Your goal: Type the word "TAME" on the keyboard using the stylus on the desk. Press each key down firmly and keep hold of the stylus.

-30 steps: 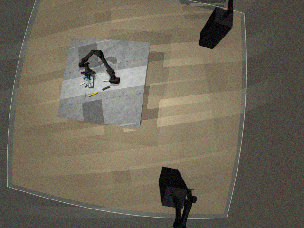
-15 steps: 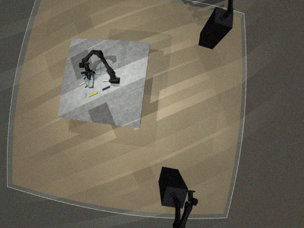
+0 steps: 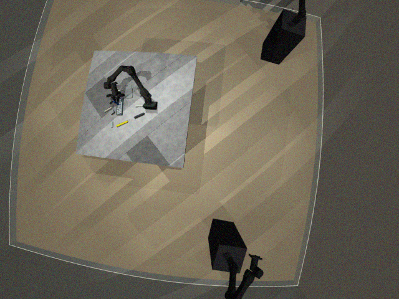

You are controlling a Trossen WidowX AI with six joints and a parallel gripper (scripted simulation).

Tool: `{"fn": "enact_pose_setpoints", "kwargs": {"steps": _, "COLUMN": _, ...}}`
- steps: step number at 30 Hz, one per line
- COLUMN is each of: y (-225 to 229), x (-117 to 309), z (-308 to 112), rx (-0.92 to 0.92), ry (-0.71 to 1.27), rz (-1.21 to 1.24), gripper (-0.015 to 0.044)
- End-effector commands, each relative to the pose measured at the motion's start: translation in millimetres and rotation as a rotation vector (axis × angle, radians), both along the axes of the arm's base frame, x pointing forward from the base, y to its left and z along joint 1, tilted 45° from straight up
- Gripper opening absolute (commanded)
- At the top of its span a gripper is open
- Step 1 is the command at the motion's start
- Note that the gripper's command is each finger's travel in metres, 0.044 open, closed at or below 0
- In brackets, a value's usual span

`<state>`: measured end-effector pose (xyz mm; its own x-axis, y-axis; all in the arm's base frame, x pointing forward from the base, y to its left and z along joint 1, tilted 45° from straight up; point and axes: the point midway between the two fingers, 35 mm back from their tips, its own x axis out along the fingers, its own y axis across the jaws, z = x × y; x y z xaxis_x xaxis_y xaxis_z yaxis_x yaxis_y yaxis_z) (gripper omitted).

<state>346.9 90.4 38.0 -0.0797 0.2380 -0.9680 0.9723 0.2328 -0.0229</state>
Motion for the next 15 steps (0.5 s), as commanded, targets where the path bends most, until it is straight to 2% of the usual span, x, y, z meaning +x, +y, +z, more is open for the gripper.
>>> {"fn": "enact_pose_setpoints", "kwargs": {"steps": 1, "y": 10, "x": -1, "z": 10, "rx": 0.001, "ry": -0.002, "rz": 0.001, "gripper": 0.0081}}
{"fn": "enact_pose_setpoints", "kwargs": {"steps": 5, "y": 24, "x": -5, "z": 24, "rx": 0.002, "ry": -0.001, "rz": 0.001, "gripper": 0.0081}}
{"fn": "enact_pose_setpoints", "kwargs": {"steps": 15, "y": 23, "x": -5, "z": 22, "rx": -0.001, "ry": -0.004, "rz": 0.008, "gripper": 0.0081}}
